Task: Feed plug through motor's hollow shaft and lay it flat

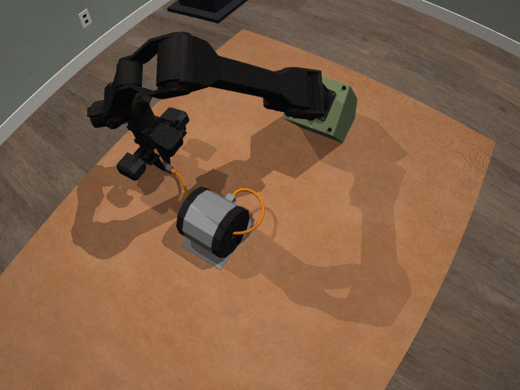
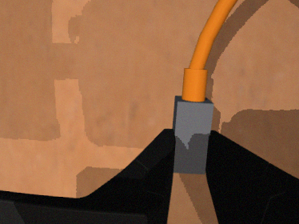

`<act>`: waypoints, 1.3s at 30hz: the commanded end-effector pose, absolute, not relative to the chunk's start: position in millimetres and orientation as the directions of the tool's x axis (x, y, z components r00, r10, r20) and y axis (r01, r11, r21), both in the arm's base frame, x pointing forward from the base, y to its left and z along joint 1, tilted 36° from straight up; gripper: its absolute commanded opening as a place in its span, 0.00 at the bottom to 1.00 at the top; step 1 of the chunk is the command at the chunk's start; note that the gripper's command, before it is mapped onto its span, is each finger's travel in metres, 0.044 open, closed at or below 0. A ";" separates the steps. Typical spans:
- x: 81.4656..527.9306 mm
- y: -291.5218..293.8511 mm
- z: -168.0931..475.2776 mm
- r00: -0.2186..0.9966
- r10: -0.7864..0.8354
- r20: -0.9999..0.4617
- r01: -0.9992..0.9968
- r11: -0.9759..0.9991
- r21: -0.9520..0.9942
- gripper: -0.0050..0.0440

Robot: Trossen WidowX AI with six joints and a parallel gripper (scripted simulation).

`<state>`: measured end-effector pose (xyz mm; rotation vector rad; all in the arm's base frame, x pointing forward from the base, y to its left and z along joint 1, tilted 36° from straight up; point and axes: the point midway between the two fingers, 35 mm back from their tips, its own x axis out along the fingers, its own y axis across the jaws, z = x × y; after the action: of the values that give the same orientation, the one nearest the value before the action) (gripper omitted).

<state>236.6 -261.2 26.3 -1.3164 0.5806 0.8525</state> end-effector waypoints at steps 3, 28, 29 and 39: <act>237.7 -260.9 24.7 0.583 0.211 -0.785 -0.807 0.032 -0.590 0.10; 238.4 -261.5 24.4 0.582 0.206 -0.787 -0.807 0.028 -0.589 0.44; 238.4 -261.5 24.4 0.582 0.206 -0.787 -0.807 0.028 -0.589 0.49; 235.3 -266.6 28.9 0.581 0.206 -0.787 -0.808 0.029 -0.589 0.71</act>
<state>237.8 -261.4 24.8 -1.3165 0.5786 0.8555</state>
